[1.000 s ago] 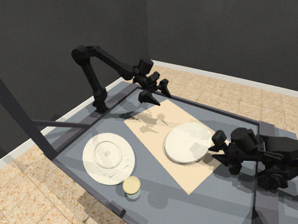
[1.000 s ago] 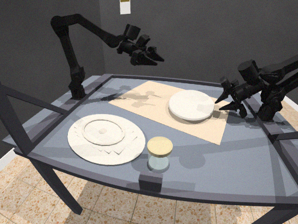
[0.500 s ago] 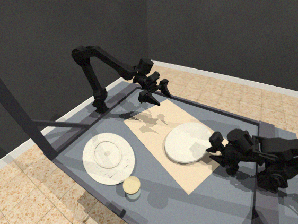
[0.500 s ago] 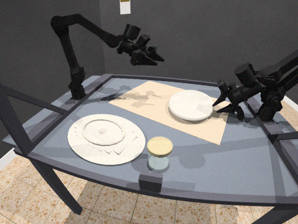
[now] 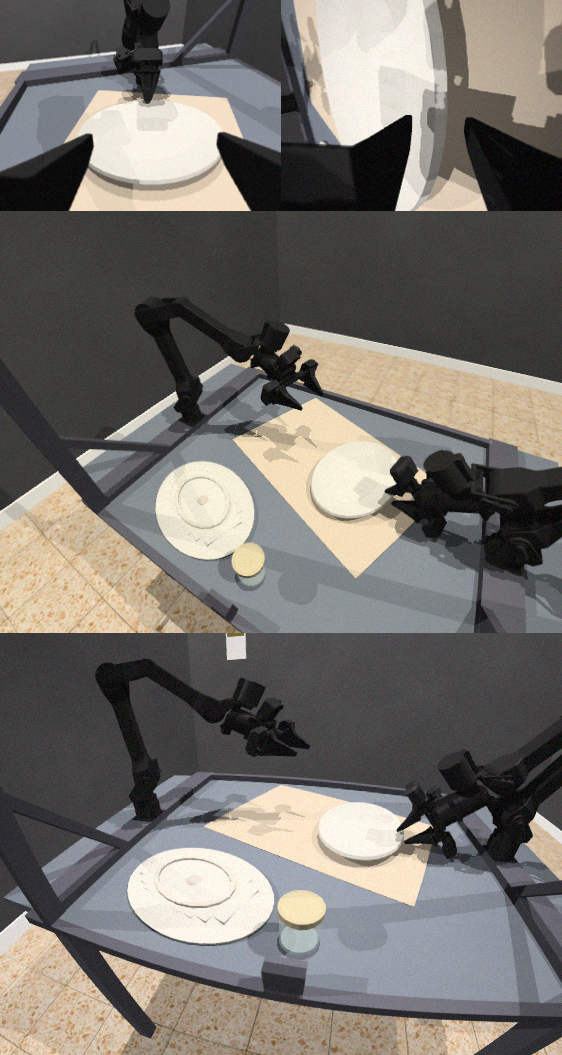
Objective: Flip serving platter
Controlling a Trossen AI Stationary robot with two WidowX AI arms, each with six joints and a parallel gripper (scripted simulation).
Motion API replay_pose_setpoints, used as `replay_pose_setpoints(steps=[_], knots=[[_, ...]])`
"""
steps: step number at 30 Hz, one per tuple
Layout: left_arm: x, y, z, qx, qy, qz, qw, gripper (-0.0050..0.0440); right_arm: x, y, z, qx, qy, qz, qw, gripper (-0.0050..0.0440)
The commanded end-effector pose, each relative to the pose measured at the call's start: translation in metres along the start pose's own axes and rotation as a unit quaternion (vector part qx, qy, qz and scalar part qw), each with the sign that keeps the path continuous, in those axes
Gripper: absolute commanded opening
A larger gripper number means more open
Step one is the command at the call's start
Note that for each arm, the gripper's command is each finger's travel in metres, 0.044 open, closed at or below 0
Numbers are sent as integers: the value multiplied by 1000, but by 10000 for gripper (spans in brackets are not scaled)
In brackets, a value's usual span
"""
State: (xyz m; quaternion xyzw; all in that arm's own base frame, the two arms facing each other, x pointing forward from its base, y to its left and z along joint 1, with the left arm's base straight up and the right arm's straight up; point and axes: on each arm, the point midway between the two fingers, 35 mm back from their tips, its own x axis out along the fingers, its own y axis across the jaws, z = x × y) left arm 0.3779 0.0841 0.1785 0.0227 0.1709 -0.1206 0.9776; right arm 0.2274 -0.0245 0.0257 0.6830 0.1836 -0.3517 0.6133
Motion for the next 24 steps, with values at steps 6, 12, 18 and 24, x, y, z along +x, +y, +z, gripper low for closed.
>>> replay_pose_setpoints(steps=[6,12,18,24], knots=[[-1,1,14,15,-13,3,1000,400,10,22,-2,0,2,15,1000,160],[-1,1,14,15,-13,3,1000,400,16,27,-1,0,2,14,1000,160],[-1,1,14,15,-13,3,1000,400,19,31,-1,0,2,14,1000,160],[-1,1,14,15,-13,3,1000,400,25,41,-1,1,2,20,1000,160]])
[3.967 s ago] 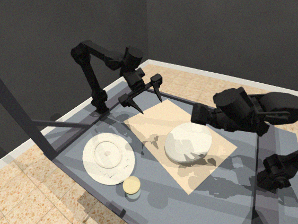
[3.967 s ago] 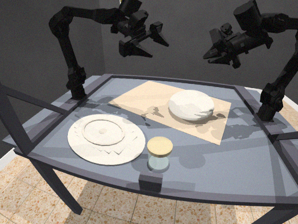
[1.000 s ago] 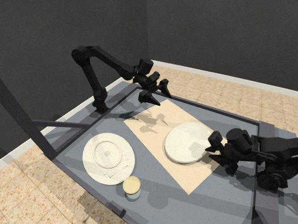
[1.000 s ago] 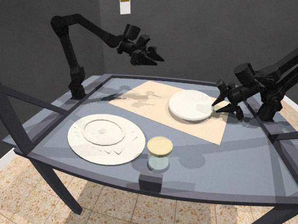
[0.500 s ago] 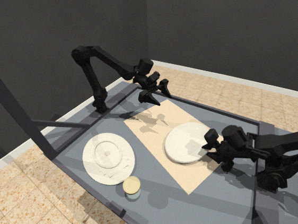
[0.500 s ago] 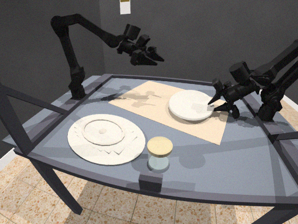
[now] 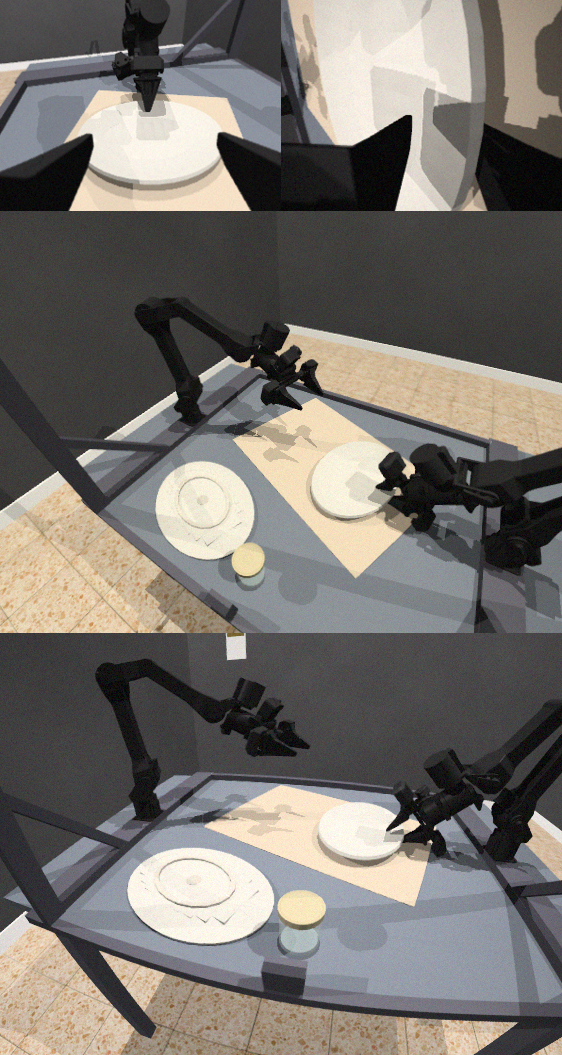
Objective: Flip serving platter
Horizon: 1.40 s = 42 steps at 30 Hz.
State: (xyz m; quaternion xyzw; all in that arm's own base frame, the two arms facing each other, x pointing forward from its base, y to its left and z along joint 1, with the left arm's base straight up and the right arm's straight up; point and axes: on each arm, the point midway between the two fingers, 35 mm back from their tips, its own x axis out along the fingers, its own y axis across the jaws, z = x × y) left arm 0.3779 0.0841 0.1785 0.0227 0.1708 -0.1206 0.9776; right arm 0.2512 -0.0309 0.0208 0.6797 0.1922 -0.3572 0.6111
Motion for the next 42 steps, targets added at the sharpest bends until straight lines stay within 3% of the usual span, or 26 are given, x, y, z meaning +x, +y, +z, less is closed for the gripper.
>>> replay_pose_setpoints(steps=[1,27,28,29,36,41,42], knots=[[-1,1,14,15,-13,3,1000,400,4,29,-1,4,1,32,999,160],[-1,1,14,15,-13,3,1000,400,3,31,0,4,-2,29,1000,160],[-1,1,14,15,-13,3,1000,400,2,4,0,-3,1,-1,1000,160],[-5,-3,2,4,-5,-2,1000,400,-10,19,-1,4,1,18,1000,160],[-6,-2,7,11,-10,0,1000,400,-30,35,-2,9,2,38,999,160],[-9,0,6,10,-10,2,1000,400,-39,51,-2,9,2,41,999,160],[-8,0,9,12,-12,2,1000,400,-34,44,-2,9,2,37,999,160]])
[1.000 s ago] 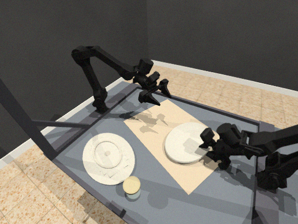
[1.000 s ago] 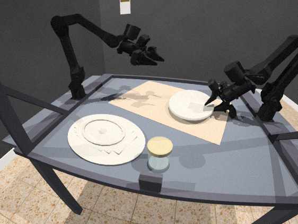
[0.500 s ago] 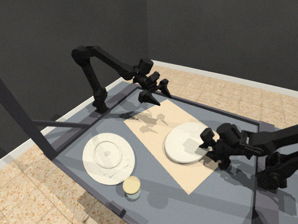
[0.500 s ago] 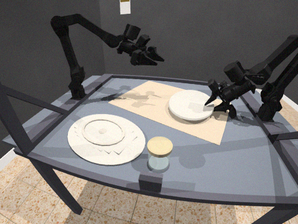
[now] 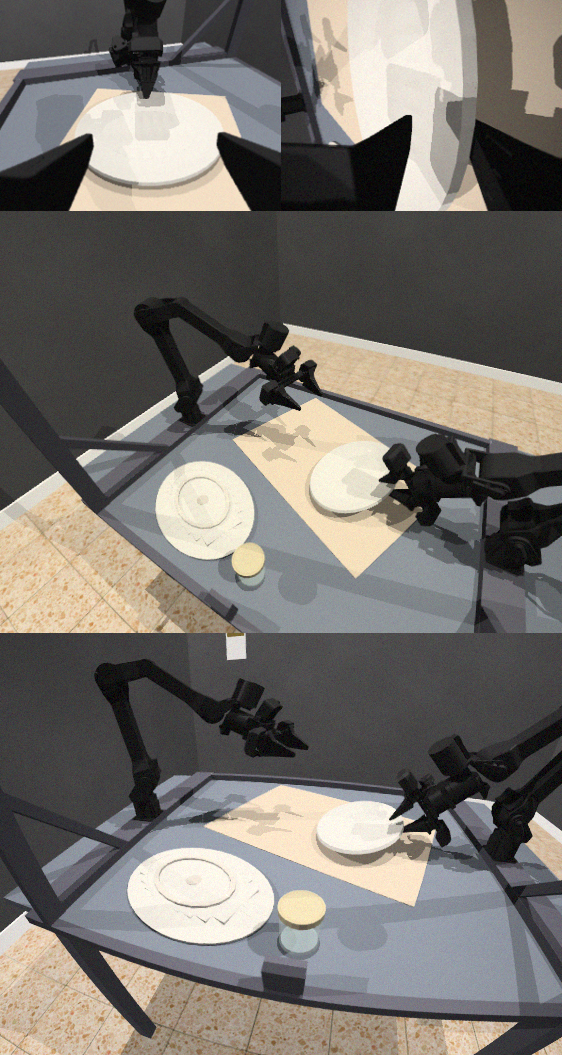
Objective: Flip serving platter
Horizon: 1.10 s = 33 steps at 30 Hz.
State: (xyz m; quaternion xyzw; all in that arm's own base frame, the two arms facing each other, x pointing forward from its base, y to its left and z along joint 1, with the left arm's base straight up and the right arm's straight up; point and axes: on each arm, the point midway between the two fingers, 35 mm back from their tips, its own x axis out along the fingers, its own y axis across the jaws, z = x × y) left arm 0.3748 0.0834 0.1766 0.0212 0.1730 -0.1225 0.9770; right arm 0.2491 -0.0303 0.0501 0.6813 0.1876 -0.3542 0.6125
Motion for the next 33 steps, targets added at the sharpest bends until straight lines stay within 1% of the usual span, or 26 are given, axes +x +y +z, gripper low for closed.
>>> replay_pose_setpoints(steps=[1,2,3,6,12,16,17,19,20,21,22,33], knots=[[-6,1,11,14,-14,4,1000,400,-11,26,-2,8,2,32,999,160],[-6,1,11,14,-14,4,1000,400,-11,26,-2,8,2,32,999,160],[-8,2,8,12,-12,3,1000,400,-17,37,-1,4,1,33,999,160],[-7,0,9,12,-12,3,1000,400,-22,47,-1,4,4,38,999,160],[-8,2,11,15,-15,4,1000,400,-24,60,-1,3,3,33,999,160],[-9,1,8,12,-12,4,1000,400,-26,70,-1,3,3,31,1000,160],[-9,1,9,12,-13,4,1000,400,-24,63,-1,3,2,30,1000,160],[-9,1,9,12,-13,4,1000,400,-24,63,-1,3,2,30,1000,160],[-10,1,7,12,-12,4,1000,400,-27,76,-1,3,3,33,999,160],[-9,3,11,14,-14,5,1000,400,-28,81,-1,4,3,36,999,160],[-10,2,9,13,-13,5,1000,400,-29,85,-1,4,3,39,999,160],[-18,2,4,12,-12,4,1000,400,-31,115,0,5,2,41,999,160]])
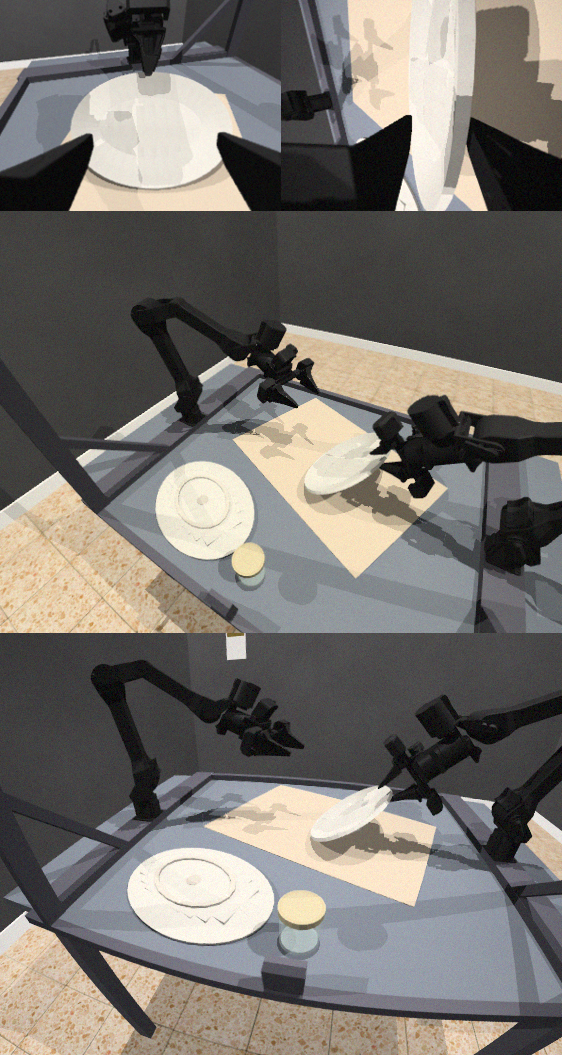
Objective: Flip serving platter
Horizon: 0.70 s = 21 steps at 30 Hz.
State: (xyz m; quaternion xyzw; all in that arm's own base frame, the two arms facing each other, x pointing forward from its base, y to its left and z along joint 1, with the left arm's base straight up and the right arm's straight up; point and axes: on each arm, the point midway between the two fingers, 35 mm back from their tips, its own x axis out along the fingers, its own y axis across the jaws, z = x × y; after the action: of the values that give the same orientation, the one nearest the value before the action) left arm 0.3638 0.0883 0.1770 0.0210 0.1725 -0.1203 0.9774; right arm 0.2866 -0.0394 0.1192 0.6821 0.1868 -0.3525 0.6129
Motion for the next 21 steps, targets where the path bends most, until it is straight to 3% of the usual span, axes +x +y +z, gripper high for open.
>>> replay_pose_setpoints(steps=[1,9,21], knots=[[-6,0,9,12,-12,2,1000,400,-8,33,0,4,1,39,999,160],[-14,-1,6,13,-11,1,1000,400,-7,60,1,4,1,42,999,160],[-14,-2,7,15,-12,-1,1000,400,-3,78,1,3,0,30,1000,160]])
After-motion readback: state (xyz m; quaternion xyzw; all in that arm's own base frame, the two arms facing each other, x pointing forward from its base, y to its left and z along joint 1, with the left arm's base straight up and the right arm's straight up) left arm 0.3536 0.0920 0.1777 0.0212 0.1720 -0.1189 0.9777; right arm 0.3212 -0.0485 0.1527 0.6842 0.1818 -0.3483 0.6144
